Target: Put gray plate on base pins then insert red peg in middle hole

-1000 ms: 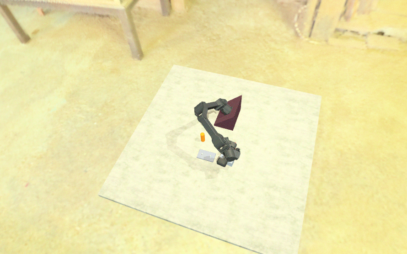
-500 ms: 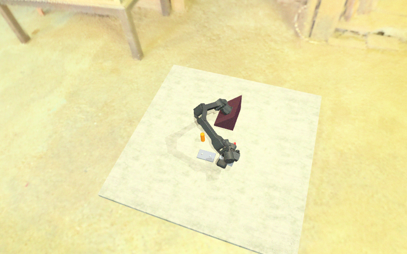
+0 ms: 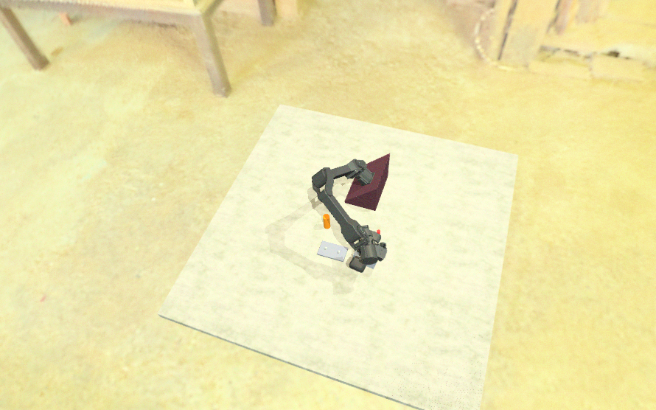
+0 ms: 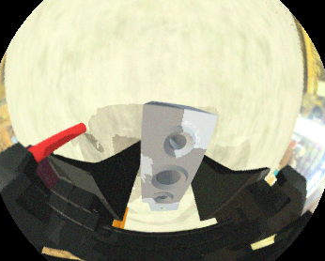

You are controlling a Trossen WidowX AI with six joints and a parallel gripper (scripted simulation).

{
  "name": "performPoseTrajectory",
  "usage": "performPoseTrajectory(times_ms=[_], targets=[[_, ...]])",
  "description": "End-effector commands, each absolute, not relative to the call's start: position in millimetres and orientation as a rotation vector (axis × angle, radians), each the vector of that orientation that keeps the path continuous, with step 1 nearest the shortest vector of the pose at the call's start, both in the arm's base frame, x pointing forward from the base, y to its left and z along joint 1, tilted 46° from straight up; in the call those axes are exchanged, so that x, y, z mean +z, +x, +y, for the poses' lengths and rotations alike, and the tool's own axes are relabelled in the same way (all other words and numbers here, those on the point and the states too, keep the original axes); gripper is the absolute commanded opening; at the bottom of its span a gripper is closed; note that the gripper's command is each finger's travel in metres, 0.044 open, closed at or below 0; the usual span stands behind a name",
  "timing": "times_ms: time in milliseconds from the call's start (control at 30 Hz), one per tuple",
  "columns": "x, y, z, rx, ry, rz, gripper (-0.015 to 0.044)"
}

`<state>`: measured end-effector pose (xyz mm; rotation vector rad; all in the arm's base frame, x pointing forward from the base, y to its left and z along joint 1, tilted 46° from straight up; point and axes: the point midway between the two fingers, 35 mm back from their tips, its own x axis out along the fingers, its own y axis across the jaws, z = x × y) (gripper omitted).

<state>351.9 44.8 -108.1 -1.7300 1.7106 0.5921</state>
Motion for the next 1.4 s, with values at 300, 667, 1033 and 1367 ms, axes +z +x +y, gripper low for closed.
performPoseTrajectory(times_ms=[300,667,1033,1367], targets=[[-108.0,352.3,44.1,0.592,-1.738,1.710,0.0032],[-95.3,354.9,63.3,0.596,-1.736,1.706,0.0000],[-74.6,355.8,91.8,0.599,-1.731,1.700,0.0000],[-54.2,353.3,117.0,0.603,-1.734,1.695,0.0000]])
